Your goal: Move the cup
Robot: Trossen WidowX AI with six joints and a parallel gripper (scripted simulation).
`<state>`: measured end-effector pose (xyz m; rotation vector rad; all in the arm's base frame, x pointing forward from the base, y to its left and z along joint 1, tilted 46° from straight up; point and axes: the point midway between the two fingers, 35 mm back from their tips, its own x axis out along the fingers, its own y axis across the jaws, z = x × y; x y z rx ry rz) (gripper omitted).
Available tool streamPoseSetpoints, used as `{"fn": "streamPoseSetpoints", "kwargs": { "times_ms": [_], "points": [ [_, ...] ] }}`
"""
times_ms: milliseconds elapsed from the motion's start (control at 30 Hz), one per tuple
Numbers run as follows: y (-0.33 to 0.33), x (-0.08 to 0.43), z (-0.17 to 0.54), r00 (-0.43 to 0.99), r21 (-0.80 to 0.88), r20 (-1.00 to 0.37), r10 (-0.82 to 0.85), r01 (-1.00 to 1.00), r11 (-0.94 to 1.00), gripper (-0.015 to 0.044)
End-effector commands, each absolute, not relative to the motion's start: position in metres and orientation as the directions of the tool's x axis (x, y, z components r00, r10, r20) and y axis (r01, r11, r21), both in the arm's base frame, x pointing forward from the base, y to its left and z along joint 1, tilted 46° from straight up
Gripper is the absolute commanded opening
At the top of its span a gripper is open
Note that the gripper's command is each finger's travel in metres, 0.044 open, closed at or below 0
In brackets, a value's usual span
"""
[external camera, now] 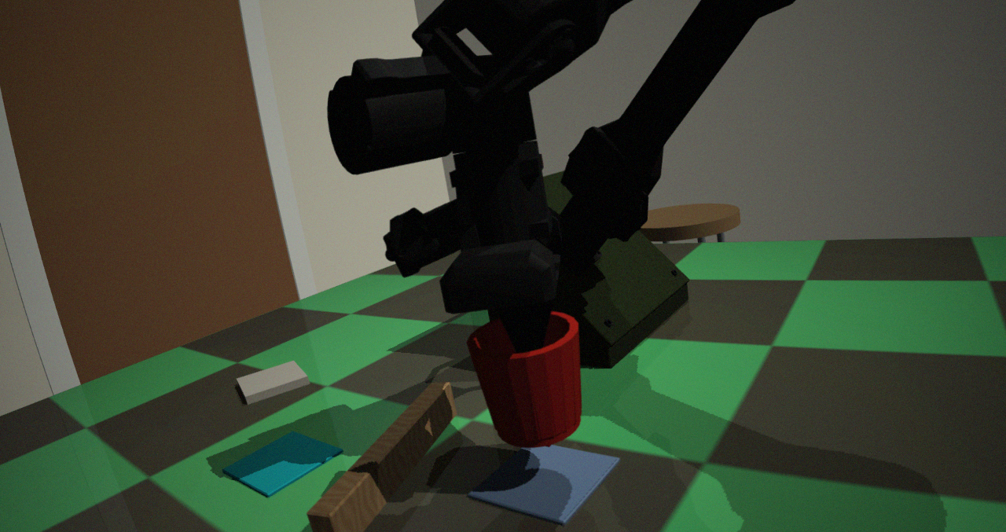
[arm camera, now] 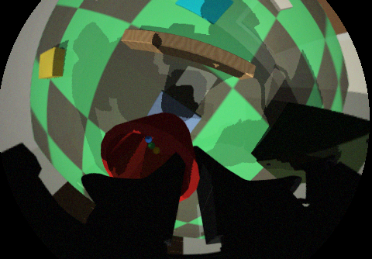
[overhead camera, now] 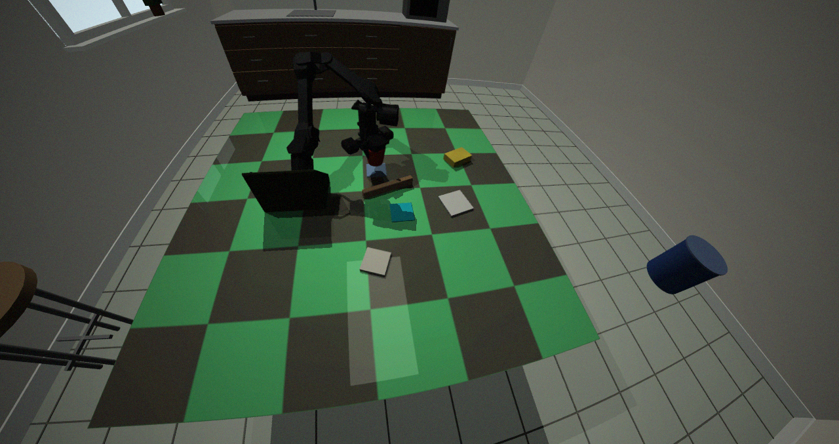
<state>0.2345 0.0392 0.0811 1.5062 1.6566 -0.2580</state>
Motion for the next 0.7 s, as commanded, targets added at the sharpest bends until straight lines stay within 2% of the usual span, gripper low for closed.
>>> {"fn": "streamPoseSetpoints", "kwargs": {
  "times_ms": [0,667],
  "points": [
    [0.0302,0.2337,0.0899,0.099,0.386,-0.697,0.71,0.887,0.254,0.0],
    [0.0295,0.2312,0.0903,0.099,0.383,-0.692,0.715,0.89,0.248,0.0]
  ]
}}
